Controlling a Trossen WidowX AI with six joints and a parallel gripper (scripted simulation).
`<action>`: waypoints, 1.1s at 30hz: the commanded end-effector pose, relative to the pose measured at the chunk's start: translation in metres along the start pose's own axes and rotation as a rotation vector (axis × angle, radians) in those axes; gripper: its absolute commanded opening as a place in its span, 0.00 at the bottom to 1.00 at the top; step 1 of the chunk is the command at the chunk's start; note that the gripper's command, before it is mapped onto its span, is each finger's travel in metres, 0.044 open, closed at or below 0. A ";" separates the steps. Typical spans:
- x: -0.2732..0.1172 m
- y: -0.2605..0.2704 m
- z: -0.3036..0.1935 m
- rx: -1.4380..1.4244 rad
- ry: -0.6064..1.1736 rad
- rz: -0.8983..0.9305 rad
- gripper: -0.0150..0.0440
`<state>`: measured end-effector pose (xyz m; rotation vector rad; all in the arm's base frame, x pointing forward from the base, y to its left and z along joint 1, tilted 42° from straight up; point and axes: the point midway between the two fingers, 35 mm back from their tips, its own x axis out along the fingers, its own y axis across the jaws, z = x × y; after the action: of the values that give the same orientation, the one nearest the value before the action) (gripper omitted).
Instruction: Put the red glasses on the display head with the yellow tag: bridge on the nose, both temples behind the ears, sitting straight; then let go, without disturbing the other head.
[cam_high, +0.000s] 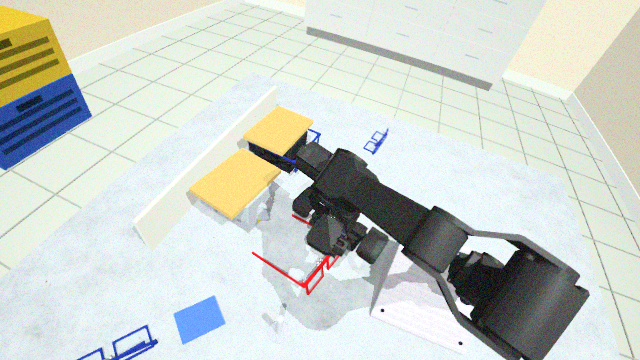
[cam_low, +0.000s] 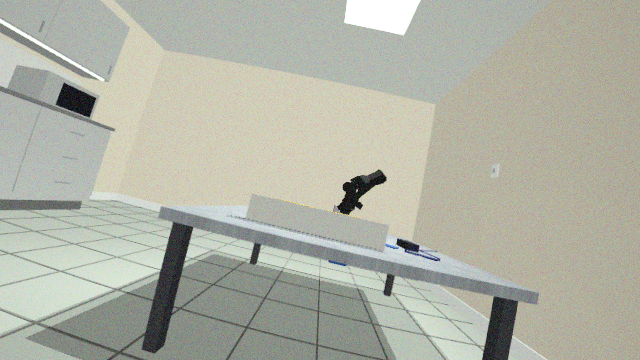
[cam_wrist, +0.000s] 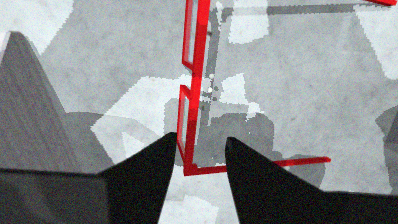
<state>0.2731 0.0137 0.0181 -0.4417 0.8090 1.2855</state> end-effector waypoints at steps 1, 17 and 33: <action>0.009 0.001 -0.001 0.004 0.002 0.004 0.49; 0.035 0.001 -0.001 0.004 0.000 0.004 0.49; 0.047 0.002 -0.001 0.000 0.004 0.003 0.45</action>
<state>0.2743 0.0453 -0.0171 -0.4422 0.8145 1.2872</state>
